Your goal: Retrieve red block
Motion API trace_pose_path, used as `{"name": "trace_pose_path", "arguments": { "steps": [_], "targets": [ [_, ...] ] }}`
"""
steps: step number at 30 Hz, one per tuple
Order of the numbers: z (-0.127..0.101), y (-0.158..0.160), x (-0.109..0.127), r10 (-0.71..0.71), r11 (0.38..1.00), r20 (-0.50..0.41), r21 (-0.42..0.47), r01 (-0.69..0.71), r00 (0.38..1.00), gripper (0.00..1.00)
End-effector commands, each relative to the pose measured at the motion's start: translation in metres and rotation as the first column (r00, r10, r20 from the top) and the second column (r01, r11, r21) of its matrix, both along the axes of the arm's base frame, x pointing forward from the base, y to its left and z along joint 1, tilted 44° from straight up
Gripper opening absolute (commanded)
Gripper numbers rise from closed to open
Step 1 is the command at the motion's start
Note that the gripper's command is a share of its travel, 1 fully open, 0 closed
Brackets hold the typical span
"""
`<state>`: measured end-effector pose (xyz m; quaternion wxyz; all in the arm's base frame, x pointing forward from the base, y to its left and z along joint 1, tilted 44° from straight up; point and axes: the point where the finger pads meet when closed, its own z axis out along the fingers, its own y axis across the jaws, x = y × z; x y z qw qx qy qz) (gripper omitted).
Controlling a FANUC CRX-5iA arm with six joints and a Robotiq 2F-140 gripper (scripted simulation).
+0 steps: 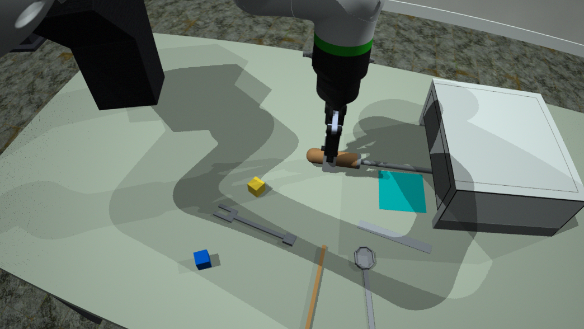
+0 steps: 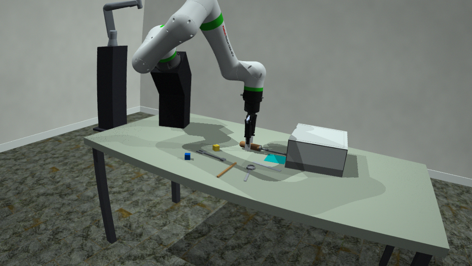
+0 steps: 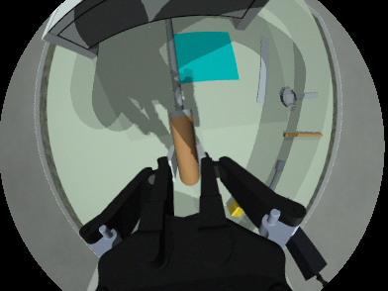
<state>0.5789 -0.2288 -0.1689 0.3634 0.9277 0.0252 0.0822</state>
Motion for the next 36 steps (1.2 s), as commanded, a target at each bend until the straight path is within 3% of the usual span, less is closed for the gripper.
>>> {"name": "trace_pose_path", "arguments": {
  "steps": [1, 16, 36],
  "targets": [
    [-0.001, -0.001, -0.008, 0.001, 1.0, 0.002, 0.0, -0.001, 1.0, 0.0],
    [-0.007, -0.006, -0.053, 0.001, 1.0, 0.002, 0.0, -0.001, 1.0, 0.0],
    [-0.012, -0.01, -0.089, 0.001, 1.0, 0.002, 0.0, -0.001, 1.0, 0.0]
  ]
}}
